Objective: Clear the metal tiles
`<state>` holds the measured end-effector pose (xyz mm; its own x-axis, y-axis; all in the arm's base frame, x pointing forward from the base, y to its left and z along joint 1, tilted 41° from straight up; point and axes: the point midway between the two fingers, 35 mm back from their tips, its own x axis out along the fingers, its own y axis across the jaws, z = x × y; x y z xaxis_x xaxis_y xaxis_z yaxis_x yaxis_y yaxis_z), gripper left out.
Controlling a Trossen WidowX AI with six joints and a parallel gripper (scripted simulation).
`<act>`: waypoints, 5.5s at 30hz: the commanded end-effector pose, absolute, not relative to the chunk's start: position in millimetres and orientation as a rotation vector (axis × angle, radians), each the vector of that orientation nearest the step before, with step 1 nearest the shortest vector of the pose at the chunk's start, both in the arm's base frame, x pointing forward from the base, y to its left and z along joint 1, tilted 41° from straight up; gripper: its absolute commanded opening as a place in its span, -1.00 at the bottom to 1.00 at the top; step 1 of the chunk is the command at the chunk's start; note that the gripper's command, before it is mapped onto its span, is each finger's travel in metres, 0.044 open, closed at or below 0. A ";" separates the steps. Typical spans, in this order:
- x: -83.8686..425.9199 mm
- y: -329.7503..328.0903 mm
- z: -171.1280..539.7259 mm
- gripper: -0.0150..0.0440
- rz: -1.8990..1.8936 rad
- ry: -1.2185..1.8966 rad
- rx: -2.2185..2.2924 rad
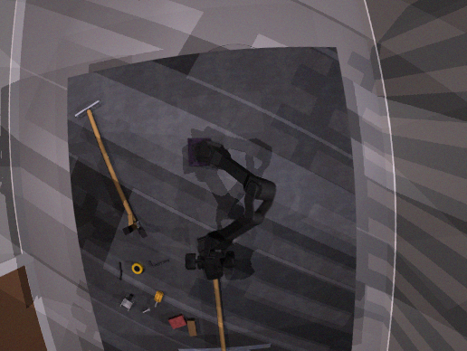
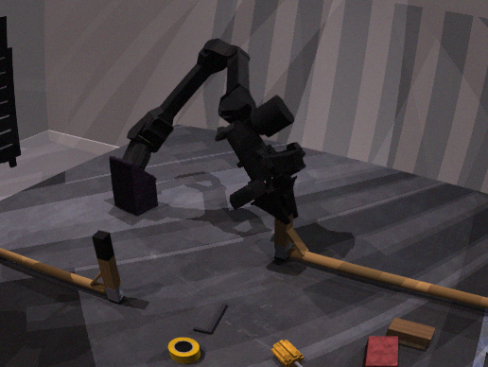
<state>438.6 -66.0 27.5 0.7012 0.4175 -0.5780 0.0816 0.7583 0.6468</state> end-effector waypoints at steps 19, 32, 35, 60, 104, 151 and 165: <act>476.5 -74.4 33.3 -0.49 0.199 0.773 0.699; 496.4 -76.3 34.6 -0.49 0.199 0.771 0.699; 500.9 -76.6 34.8 -0.49 0.199 0.771 0.699; 515.8 -75.6 33.2 -0.49 0.204 0.779 0.700; 469.8 -77.6 36.2 -0.49 0.199 0.775 0.699; 398.3 -69.3 35.5 -0.49 0.195 0.773 0.700; 376.4 -64.7 33.9 -0.49 0.194 0.772 0.701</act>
